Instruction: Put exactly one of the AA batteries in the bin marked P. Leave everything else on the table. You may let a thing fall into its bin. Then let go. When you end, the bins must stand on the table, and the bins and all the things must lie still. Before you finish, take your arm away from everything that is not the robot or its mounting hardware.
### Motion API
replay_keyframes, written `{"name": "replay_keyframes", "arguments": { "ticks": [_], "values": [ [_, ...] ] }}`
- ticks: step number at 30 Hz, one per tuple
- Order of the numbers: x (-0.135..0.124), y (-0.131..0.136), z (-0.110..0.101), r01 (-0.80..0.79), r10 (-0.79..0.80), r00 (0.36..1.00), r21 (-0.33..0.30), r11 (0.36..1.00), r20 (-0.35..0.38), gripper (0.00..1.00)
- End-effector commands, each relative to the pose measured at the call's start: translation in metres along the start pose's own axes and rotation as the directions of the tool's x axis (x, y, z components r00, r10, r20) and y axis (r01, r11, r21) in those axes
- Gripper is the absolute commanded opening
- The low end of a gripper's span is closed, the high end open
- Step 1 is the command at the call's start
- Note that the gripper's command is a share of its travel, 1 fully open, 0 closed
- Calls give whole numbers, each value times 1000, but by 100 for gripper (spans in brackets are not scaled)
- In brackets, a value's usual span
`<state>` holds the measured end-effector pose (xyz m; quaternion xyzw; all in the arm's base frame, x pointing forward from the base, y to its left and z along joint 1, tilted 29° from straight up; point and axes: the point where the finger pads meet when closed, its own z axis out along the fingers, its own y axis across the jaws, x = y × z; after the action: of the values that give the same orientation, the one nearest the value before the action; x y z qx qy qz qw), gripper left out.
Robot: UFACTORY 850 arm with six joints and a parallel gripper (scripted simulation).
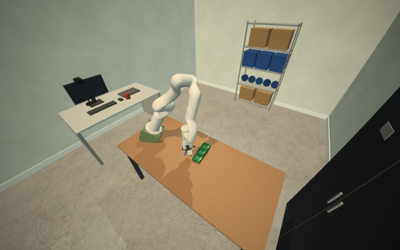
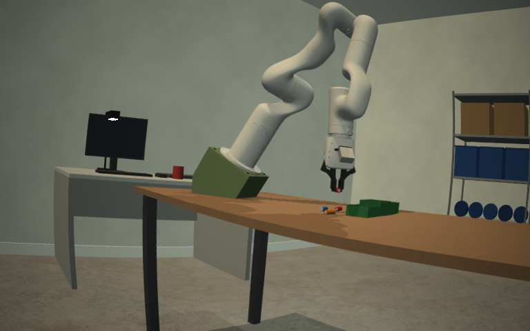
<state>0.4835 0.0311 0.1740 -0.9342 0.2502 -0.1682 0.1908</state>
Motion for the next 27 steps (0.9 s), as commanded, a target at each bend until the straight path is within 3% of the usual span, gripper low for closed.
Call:
{"name": "replay_keyframes", "arguments": {
  "ticks": [1,18,22,25,27],
  "values": [
    [-8,-35,0,-1,1,1000,-5,1000,4,0],
    [-29,-123,0,-1,1,1000,-5,1000,4,0],
    [-30,-124,0,-1,1,1000,-5,1000,4,0],
    [-34,-141,0,148,-148,989,-4,989,5,0],
    [-34,-141,0,148,-148,989,-4,989,5,0]
  ]
}}
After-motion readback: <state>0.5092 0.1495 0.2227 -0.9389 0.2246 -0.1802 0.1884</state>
